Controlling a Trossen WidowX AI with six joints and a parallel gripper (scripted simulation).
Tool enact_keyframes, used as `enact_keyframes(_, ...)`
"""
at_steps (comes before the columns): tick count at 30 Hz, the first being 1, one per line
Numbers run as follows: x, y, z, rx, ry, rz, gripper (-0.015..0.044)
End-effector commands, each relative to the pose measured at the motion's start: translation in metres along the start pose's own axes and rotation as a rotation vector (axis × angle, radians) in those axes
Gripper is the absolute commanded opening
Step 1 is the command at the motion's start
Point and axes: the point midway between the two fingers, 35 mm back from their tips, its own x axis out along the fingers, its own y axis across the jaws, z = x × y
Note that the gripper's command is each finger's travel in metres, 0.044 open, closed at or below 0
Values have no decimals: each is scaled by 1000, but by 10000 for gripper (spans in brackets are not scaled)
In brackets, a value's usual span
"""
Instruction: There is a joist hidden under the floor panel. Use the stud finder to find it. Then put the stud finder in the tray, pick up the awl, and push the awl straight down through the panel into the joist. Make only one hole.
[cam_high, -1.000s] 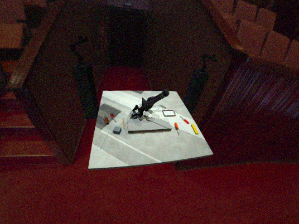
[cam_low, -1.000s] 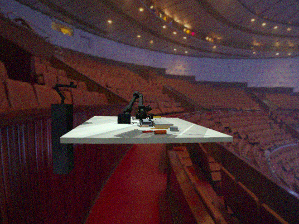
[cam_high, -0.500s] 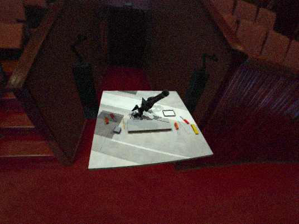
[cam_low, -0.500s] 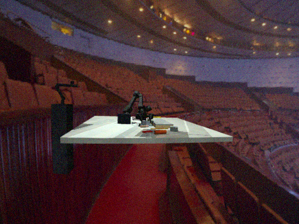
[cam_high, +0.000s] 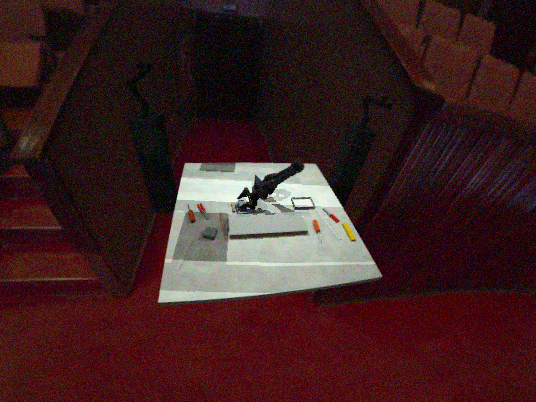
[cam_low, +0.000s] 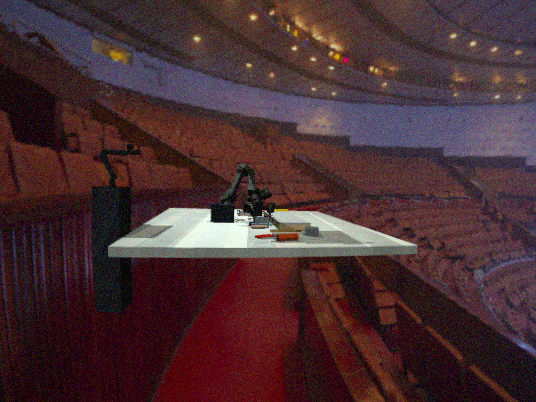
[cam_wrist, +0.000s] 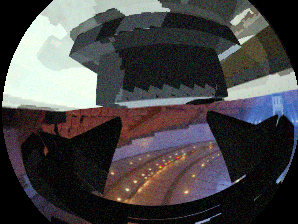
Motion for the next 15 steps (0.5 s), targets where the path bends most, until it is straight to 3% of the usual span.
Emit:
enact_keyframes(1, -3, 2, 1, 0, -1, 5, 440)
enact_keyframes(15, -13, 2, 2, 0, -1, 5, 440)
